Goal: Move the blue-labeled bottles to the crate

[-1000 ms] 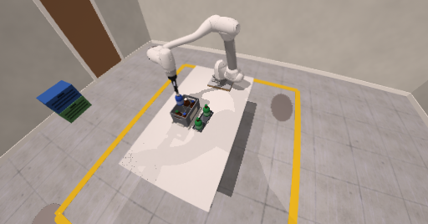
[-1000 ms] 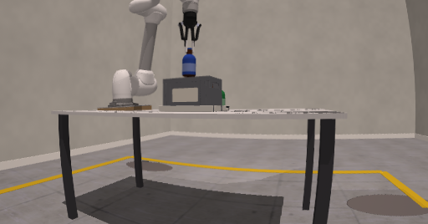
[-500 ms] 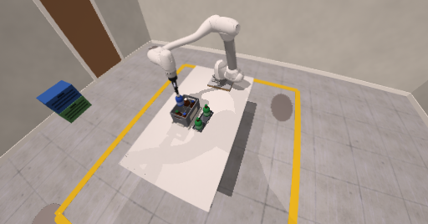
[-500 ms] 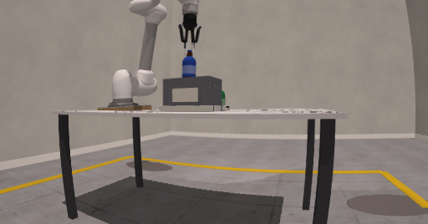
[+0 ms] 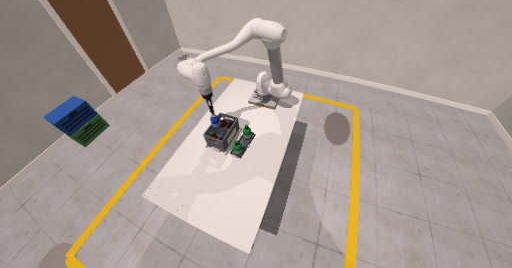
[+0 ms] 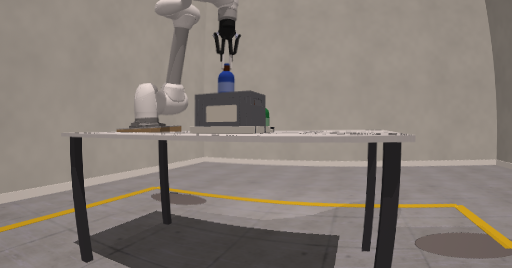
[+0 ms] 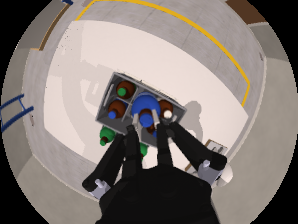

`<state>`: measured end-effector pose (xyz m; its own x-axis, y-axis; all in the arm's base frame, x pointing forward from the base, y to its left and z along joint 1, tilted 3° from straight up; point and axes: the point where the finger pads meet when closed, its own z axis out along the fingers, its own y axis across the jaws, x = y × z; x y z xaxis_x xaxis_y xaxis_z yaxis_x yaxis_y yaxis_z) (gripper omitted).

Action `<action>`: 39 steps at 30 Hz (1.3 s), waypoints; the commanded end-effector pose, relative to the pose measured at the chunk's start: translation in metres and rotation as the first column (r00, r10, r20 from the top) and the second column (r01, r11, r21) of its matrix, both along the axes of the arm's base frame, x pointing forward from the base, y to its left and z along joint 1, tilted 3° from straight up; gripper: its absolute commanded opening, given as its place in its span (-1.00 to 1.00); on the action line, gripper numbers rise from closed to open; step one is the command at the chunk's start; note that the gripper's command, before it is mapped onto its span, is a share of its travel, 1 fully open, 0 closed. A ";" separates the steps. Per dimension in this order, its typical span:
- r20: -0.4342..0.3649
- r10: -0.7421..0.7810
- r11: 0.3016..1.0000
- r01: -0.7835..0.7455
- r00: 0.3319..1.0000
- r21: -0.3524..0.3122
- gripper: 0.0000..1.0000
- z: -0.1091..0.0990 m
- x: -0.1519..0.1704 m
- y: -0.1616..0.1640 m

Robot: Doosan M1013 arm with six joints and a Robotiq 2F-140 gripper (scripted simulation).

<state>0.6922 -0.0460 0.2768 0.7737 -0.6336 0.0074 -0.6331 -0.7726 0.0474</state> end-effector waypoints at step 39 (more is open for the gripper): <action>0.000 0.000 1.000 0.000 1.000 0.000 -1.00 -0.008 0.000 0.000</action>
<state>0.6920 -0.0463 0.2685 0.7737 -0.6336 0.0075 -0.6331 -0.7726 0.0474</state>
